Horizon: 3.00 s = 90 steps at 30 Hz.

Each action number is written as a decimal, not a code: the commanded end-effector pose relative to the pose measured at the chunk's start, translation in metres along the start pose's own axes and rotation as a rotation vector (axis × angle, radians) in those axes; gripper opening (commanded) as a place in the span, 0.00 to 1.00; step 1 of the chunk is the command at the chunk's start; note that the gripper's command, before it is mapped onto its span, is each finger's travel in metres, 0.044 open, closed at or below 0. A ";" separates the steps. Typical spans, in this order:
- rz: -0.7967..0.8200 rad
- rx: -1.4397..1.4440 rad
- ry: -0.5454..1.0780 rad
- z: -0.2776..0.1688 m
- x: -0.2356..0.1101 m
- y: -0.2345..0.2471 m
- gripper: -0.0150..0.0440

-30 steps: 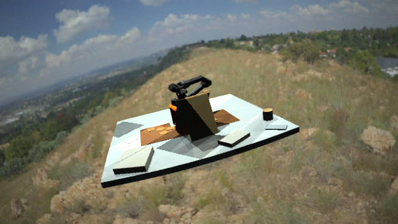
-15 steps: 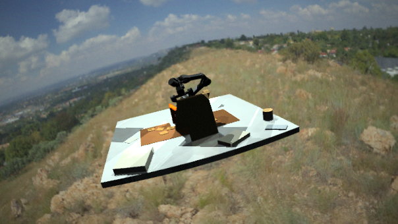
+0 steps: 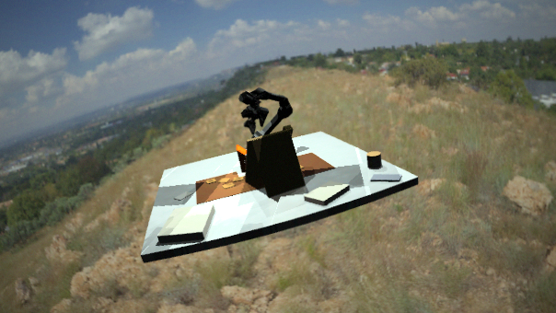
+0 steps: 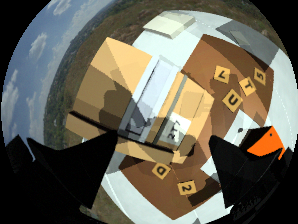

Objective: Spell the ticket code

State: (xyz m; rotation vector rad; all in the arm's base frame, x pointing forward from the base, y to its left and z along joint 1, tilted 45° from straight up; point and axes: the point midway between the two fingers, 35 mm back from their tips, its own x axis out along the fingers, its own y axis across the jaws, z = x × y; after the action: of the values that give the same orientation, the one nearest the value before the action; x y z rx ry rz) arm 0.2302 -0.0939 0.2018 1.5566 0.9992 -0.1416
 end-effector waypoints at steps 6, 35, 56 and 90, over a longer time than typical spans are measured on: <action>-0.121 0.426 -0.046 0.002 -0.029 0.028 1.00; -0.121 0.425 -0.047 0.031 -0.034 0.013 1.00; -0.491 0.806 0.156 -0.162 0.073 -0.014 0.83; -0.725 0.968 0.158 -0.259 0.094 -0.092 0.83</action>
State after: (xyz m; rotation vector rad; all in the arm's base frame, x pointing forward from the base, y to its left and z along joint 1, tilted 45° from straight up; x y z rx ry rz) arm 0.1194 0.1591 0.1589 1.9781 1.7330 -1.1484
